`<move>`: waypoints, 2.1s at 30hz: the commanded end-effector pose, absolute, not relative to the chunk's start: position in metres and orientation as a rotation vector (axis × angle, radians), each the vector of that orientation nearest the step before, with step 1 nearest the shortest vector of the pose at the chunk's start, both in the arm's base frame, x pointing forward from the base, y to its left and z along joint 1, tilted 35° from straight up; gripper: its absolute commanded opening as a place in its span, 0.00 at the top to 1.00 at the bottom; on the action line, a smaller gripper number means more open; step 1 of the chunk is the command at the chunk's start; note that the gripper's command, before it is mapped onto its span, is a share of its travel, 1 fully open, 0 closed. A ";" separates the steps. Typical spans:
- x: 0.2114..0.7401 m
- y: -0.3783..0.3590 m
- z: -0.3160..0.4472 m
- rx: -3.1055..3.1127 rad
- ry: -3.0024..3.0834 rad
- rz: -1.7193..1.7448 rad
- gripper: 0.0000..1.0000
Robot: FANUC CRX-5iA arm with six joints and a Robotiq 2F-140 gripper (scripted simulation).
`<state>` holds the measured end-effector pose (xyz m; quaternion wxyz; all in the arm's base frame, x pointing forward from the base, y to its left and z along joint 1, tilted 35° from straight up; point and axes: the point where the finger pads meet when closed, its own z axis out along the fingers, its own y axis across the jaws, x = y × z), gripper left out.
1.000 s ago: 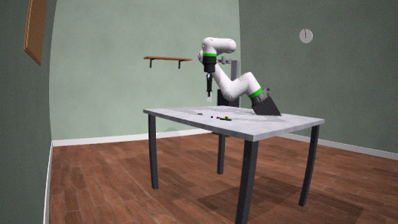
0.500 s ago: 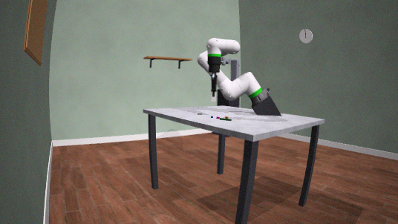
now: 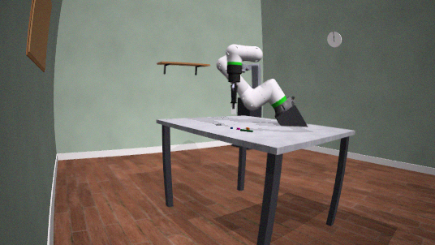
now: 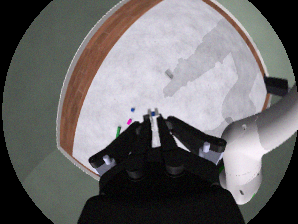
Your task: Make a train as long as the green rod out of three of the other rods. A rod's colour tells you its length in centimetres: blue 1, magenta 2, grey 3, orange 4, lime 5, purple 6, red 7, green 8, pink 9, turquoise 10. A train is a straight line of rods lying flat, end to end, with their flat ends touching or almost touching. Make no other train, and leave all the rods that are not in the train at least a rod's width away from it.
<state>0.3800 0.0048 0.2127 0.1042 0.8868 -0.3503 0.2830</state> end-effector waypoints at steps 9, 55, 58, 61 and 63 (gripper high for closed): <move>0.400 -0.012 0.175 2.616 -1.033 0.835 0.97; 0.410 -0.021 0.157 2.616 -1.033 0.835 0.97; 0.410 -0.021 0.157 2.616 -1.033 0.835 0.97; 0.410 -0.021 0.157 2.616 -1.033 0.835 0.97; 0.410 -0.021 0.156 2.616 -1.033 0.835 0.97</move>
